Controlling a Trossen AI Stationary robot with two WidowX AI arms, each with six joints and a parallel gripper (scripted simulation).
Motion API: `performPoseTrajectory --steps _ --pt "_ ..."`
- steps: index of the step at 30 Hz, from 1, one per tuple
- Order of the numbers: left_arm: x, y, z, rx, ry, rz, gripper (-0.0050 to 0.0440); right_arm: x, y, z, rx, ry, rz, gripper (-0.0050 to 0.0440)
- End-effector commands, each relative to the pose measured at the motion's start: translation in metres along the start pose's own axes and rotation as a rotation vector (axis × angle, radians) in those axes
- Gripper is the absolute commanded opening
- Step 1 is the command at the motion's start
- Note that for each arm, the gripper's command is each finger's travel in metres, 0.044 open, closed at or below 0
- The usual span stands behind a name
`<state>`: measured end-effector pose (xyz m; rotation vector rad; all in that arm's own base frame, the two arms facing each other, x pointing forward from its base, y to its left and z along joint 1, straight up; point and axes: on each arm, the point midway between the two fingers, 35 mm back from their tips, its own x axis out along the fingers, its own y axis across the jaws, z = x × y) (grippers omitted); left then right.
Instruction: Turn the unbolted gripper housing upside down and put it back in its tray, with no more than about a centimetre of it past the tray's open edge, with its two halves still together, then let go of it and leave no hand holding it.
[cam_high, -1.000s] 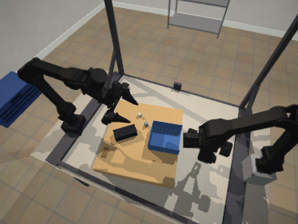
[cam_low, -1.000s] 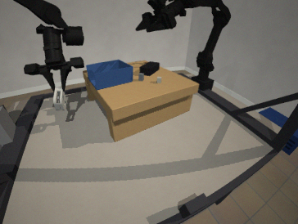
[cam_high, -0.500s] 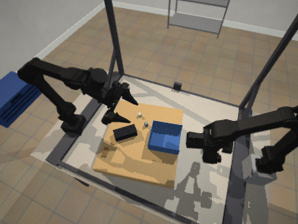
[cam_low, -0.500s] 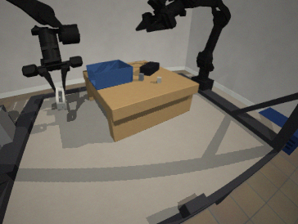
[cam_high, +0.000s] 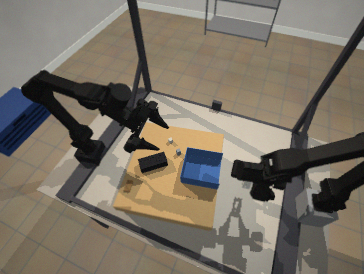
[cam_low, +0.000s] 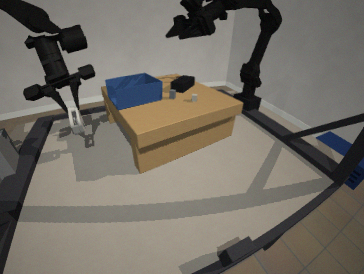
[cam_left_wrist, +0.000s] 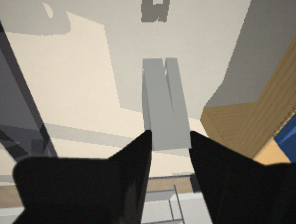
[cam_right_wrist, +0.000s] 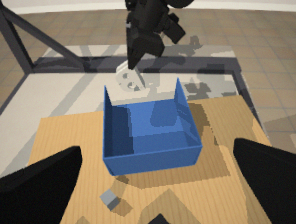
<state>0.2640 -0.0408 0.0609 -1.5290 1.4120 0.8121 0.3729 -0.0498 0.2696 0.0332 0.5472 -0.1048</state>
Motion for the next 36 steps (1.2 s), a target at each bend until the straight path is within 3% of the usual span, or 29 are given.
performPoseTrajectory --steps 1,21,36 --pt "-0.0047 -0.0019 -0.0029 0.029 0.003 -0.060 0.0118 -0.0066 -0.0006 0.0084 -0.003 -0.026 -0.004 0.0436" --pt "-0.0030 0.0057 -0.0024 0.172 -0.013 -0.332 0.0118 -0.0066 -0.0006 0.0084 -0.003 -0.026 -0.004 0.0436" --pt "-0.0067 0.0053 -0.0040 0.177 -0.014 -0.341 0.0118 -0.0066 -0.0006 0.0084 -0.003 -0.026 -0.004 0.0436"
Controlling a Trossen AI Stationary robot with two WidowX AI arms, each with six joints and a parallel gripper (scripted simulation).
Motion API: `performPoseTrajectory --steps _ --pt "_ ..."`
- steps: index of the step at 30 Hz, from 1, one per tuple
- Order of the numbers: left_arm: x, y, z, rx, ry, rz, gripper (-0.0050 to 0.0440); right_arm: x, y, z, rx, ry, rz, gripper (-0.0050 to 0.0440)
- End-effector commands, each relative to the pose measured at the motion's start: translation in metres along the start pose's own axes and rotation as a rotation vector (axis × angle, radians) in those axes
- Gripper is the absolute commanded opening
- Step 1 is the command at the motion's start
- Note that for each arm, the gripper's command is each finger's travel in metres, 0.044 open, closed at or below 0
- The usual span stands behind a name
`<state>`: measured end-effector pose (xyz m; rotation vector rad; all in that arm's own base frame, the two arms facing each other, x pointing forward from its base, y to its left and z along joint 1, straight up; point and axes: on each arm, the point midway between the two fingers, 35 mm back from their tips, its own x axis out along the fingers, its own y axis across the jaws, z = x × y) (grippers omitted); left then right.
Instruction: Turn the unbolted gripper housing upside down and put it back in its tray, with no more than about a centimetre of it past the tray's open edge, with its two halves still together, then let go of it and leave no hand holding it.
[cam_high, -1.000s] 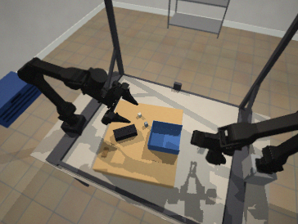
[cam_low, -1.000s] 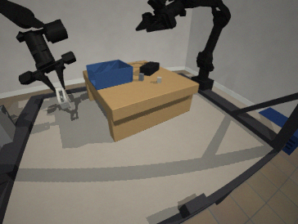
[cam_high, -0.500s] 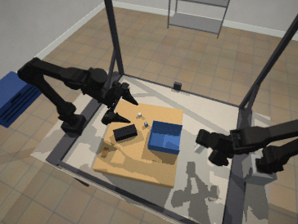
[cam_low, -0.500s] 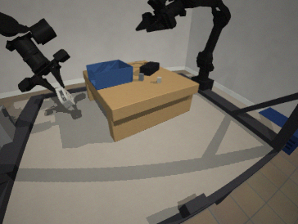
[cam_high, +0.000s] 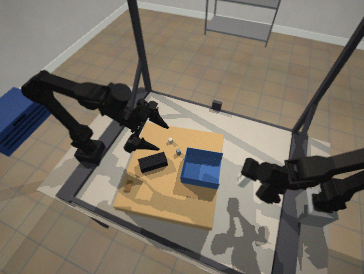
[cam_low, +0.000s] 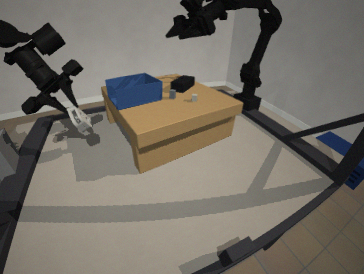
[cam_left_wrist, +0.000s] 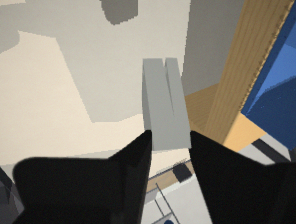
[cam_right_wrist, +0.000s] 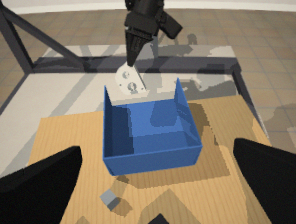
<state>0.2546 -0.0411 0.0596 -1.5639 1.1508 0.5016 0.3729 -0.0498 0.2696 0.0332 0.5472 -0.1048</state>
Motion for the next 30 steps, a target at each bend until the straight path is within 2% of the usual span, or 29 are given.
performPoseTrajectory --steps 1,30 --pt "-0.006 -0.007 -0.003 0.013 0.004 -0.022 0.0118 -0.007 -0.001 0.008 -0.003 -0.026 -0.004 0.0436" --pt "-0.027 -0.020 -0.012 0.013 0.004 -0.022 0.0118 -0.007 -0.001 0.008 -0.003 -0.026 -0.004 0.0436"
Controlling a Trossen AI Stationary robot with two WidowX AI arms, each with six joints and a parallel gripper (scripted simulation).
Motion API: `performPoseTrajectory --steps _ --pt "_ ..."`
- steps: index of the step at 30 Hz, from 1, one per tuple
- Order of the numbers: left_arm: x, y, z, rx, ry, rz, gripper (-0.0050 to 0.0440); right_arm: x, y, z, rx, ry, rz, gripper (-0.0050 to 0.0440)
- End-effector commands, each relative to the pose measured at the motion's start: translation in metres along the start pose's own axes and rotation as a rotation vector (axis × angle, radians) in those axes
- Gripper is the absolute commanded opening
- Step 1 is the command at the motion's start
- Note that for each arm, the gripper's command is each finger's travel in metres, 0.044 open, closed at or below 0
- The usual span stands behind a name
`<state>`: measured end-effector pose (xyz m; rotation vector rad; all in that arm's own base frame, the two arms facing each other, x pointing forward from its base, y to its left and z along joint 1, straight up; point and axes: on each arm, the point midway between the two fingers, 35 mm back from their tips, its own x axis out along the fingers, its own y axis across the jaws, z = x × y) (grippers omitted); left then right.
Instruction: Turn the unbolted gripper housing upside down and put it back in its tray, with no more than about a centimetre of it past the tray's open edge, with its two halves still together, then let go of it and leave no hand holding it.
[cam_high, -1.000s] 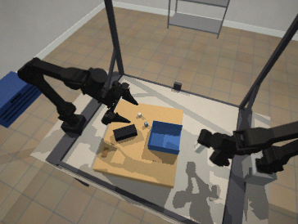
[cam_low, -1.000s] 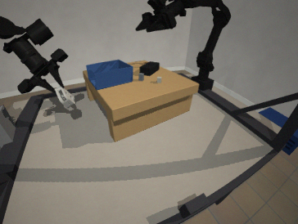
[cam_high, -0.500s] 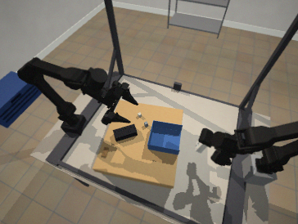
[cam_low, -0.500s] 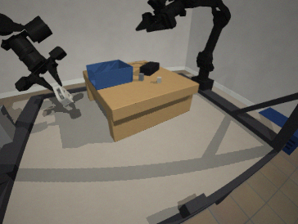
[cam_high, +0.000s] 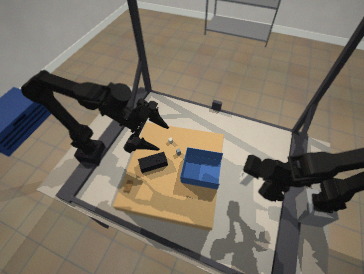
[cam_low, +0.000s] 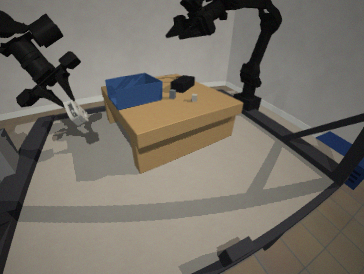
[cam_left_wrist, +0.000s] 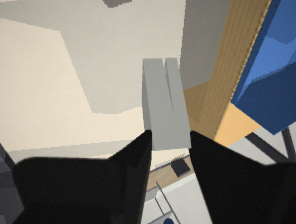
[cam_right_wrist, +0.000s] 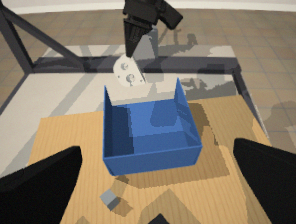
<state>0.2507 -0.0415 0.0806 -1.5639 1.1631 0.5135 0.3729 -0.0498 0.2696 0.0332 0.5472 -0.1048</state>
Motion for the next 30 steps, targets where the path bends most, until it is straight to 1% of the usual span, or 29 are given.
performPoseTrajectory --steps 1,30 --pt "-0.010 -0.013 -0.004 0.020 0.002 -0.035 0.0118 -0.007 -0.001 0.008 -0.003 -0.026 -0.004 0.0436" --pt "-0.030 -0.025 -0.013 0.020 0.002 -0.035 0.0118 -0.007 -0.001 0.008 -0.003 -0.026 -0.004 0.0436"
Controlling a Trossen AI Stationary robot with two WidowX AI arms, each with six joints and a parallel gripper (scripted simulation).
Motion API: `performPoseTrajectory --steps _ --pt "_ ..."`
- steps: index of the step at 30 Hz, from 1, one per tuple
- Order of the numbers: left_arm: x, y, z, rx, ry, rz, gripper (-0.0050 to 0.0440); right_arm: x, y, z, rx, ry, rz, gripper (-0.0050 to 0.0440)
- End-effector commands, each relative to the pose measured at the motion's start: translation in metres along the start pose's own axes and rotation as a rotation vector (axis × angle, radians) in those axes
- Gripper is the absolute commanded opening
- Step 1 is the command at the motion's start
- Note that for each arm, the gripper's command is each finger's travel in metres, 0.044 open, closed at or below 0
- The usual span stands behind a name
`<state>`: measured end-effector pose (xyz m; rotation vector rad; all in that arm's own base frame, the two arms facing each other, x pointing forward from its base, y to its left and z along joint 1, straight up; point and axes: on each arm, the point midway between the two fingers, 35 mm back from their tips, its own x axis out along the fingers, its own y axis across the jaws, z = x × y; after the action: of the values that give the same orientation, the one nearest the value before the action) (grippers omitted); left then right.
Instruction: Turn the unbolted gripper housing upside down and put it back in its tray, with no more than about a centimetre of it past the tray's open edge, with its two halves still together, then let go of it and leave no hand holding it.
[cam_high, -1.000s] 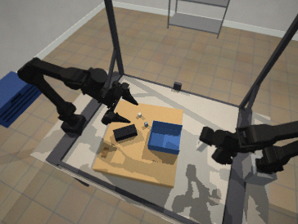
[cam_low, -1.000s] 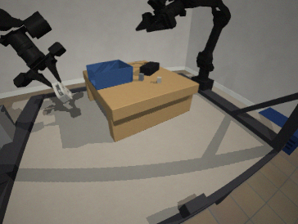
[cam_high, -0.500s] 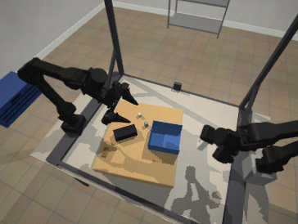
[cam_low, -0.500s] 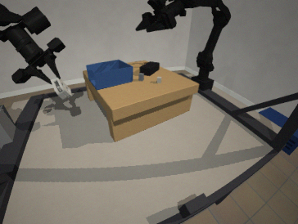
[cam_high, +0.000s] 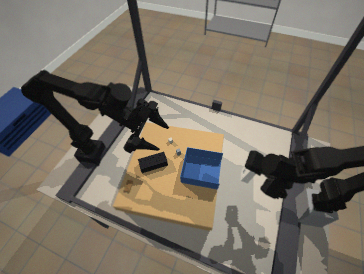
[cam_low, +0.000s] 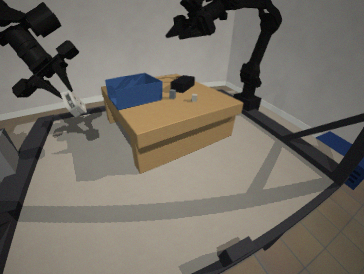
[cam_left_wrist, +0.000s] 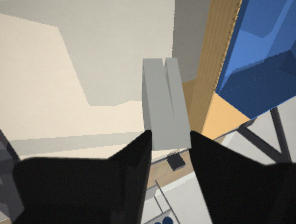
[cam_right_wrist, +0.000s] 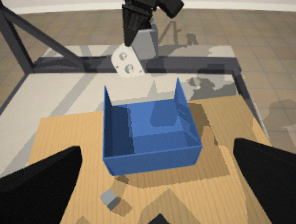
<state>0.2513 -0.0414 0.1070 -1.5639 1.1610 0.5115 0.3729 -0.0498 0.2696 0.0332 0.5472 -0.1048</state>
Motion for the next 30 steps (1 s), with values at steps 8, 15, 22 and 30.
performPoseTrajectory --steps 8,15,22,30 --pt "-0.014 -0.015 -0.006 0.019 0.002 -0.033 0.0118 -0.007 -0.001 0.008 -0.003 -0.026 -0.004 0.0436" --pt "-0.020 -0.018 -0.008 0.019 0.002 -0.033 0.0118 -0.007 -0.001 0.008 -0.003 -0.026 -0.004 0.0436" --pt "-0.026 -0.021 -0.011 0.019 0.002 -0.033 0.0118 -0.007 -0.001 0.008 -0.003 -0.026 -0.004 0.0436" --pt "-0.030 -0.024 -0.013 0.019 0.002 -0.033 0.0118 -0.007 -0.001 0.008 -0.003 -0.026 -0.004 0.0436"
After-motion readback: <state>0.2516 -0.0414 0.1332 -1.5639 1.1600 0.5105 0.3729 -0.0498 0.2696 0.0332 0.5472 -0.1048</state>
